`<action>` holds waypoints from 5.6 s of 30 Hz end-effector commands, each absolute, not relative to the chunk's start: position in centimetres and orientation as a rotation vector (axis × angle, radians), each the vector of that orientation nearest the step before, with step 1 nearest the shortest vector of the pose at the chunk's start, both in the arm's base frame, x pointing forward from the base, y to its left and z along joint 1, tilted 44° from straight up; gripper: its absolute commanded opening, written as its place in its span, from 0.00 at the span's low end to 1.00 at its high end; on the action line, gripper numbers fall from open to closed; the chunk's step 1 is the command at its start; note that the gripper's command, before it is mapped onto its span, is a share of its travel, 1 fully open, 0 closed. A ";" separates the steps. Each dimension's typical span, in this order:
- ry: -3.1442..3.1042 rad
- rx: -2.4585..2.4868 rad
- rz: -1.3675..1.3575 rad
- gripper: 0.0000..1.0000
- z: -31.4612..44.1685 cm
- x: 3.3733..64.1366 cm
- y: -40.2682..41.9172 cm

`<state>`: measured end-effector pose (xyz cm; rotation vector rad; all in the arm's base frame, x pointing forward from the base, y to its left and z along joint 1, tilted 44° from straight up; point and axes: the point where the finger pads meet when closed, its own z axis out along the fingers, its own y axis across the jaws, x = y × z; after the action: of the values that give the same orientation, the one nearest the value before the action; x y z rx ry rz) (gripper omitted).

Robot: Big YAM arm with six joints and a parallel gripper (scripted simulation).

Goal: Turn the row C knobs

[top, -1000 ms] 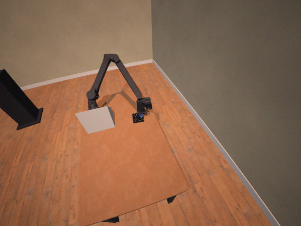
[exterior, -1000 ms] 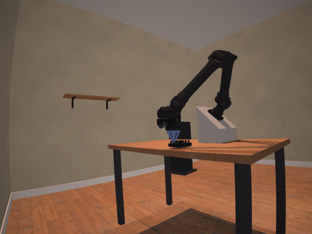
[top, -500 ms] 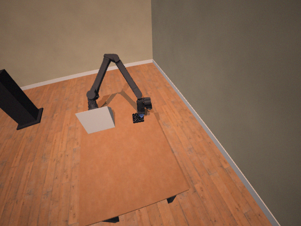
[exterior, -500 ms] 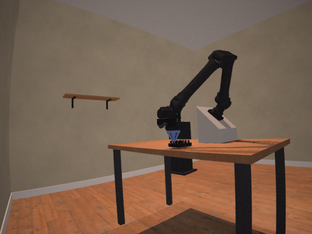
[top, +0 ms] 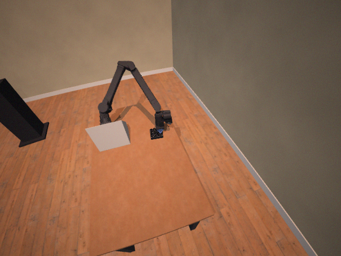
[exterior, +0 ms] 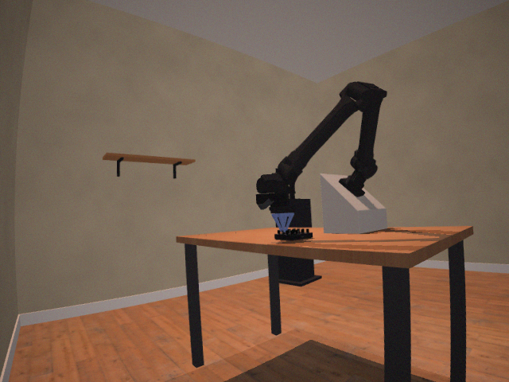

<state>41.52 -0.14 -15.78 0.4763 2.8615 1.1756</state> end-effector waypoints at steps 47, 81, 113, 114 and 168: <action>2.853 0.442 1.175 0.09 -16.1 41.8 -0.1; 2.759 -0.119 1.098 0.09 -16.0 41.7 -0.1; 2.379 -1.000 0.890 0.09 -16.0 41.5 0.0; 2.362 -1.027 0.881 0.09 -16.0 41.5 0.0; 1.949 -1.533 0.681 0.09 -16.0 41.5 0.1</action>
<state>41.61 -0.17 -15.80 -1.5210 1.9653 0.6693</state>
